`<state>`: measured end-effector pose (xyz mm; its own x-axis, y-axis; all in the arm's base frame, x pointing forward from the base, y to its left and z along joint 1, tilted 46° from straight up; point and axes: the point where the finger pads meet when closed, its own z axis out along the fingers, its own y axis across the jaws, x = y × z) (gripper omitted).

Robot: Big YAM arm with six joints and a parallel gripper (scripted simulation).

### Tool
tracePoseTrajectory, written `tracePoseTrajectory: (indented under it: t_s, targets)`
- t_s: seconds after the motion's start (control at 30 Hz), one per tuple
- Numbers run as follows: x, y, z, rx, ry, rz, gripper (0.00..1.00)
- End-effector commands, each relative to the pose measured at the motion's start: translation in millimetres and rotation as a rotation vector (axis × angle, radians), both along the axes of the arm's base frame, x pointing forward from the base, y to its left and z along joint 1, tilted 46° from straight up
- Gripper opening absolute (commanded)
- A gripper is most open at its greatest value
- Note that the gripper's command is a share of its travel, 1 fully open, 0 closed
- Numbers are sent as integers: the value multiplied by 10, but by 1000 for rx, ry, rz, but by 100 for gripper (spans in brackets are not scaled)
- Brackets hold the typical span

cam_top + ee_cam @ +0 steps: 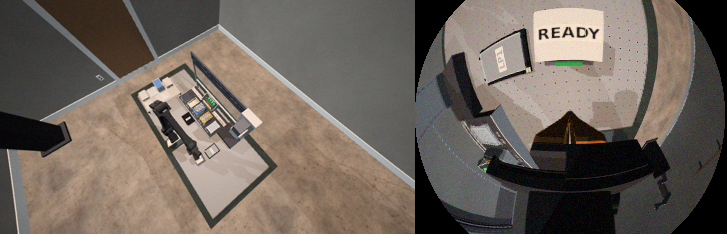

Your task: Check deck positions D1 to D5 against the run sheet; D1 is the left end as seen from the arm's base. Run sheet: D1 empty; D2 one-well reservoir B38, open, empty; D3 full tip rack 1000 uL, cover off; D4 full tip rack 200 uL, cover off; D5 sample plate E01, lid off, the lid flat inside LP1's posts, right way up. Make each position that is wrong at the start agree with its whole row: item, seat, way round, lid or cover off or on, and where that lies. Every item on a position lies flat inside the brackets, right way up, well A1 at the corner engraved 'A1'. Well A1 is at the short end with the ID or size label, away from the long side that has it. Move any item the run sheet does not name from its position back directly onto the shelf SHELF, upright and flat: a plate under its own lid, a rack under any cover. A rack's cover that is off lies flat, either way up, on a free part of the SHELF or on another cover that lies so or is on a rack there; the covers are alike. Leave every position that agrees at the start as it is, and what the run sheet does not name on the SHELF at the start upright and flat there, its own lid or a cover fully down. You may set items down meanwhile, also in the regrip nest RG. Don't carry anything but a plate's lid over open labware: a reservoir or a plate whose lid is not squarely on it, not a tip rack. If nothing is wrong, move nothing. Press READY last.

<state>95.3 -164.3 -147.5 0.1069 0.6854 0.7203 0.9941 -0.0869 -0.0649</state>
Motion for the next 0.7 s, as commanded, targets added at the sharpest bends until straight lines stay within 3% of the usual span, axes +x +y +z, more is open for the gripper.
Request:
tracePoseTrajectory:
  t_s: [0.0, 0.1, 0.67]
  targets:
    - [52, -168, -116, -45, -7, -16, 0]
    - [35, 11, -126, -22, 0, -2, 0]
    - [44, 85, -283, -33, -5, -8, 0]
